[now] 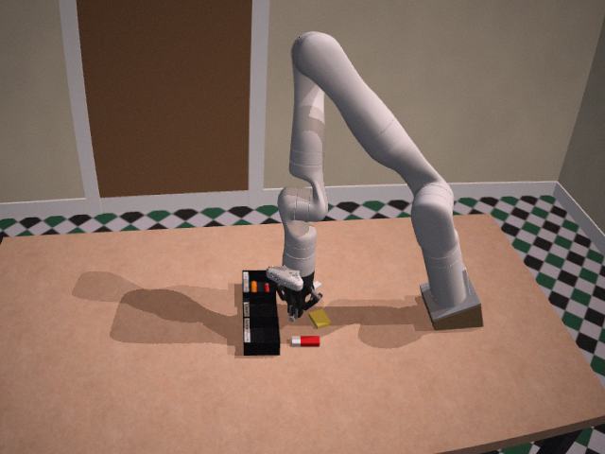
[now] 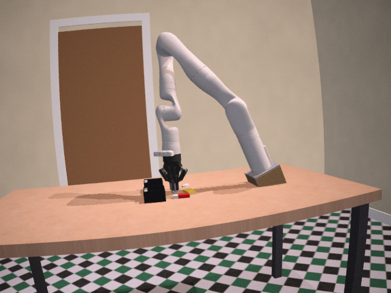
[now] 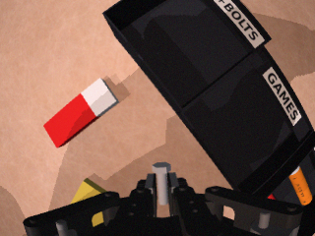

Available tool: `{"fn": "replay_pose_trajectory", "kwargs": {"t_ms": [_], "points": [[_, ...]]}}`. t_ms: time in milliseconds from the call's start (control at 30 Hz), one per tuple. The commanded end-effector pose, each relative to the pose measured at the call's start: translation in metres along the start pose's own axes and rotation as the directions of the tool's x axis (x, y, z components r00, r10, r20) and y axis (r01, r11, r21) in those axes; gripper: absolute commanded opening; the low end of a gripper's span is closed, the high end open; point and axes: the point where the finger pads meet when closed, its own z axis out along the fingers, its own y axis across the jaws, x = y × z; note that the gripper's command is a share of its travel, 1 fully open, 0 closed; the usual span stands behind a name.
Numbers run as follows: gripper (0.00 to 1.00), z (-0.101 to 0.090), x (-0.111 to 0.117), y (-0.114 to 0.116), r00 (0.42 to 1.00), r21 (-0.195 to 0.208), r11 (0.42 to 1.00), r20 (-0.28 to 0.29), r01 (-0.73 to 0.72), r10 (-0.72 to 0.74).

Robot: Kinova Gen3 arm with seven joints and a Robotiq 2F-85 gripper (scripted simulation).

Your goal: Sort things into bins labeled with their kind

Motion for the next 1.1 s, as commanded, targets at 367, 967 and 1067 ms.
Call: {"fn": "replay_pose_trajectory", "kwargs": {"t_ms": [367,967,1067], "points": [[0.1,-0.043,0.0,0.002,1.0,-0.002,1.0,0.002,0.004,-0.004],[0.1,-0.056,-0.001,0.001,1.0,0.001,1.0,0.004,0.003,-0.003],[0.1,-0.055,0.0,0.001,1.0,0.001,1.0,0.0,0.002,-0.002]]}}
